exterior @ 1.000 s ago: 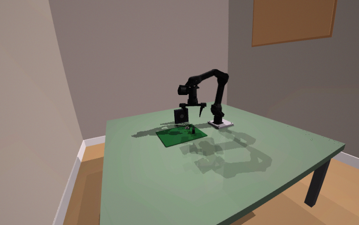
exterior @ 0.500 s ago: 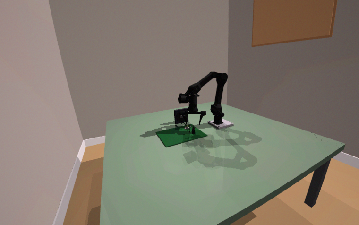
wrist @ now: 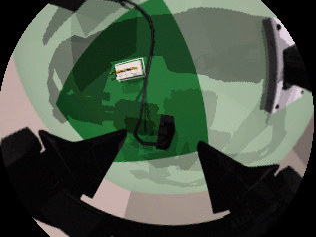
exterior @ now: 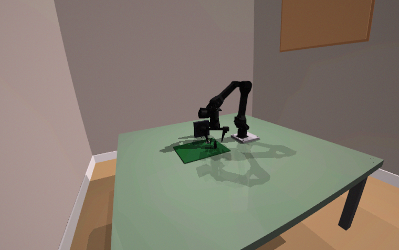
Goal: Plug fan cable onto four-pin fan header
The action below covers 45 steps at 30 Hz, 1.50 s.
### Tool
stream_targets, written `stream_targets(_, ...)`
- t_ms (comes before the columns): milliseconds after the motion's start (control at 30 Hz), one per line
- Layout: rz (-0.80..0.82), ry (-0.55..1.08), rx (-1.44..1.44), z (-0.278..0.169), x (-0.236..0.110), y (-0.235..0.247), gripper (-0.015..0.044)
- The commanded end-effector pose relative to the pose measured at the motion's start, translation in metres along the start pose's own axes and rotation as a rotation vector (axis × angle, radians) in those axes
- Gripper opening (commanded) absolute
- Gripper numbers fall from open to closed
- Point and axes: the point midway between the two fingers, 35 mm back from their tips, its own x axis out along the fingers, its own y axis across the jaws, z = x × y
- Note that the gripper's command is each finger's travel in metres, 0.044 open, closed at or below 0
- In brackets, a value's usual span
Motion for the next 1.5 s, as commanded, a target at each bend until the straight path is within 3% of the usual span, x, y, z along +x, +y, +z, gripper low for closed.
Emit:
stream_targets(0,-0.007,-0.008,0.003,0.0039,0.0079,-0.002,0.044)
stream_targets(367,-0.007,-0.008,0.003,0.0059,0.0147,-0.0026,0.044)
stream_targets(600,-0.005,-0.003,0.002,0.0042,0.013,-0.0016,0.0256)
stream_targets(1467,-0.005,-0.003,0.002,0.0042,0.013,-0.0016,0.0083)
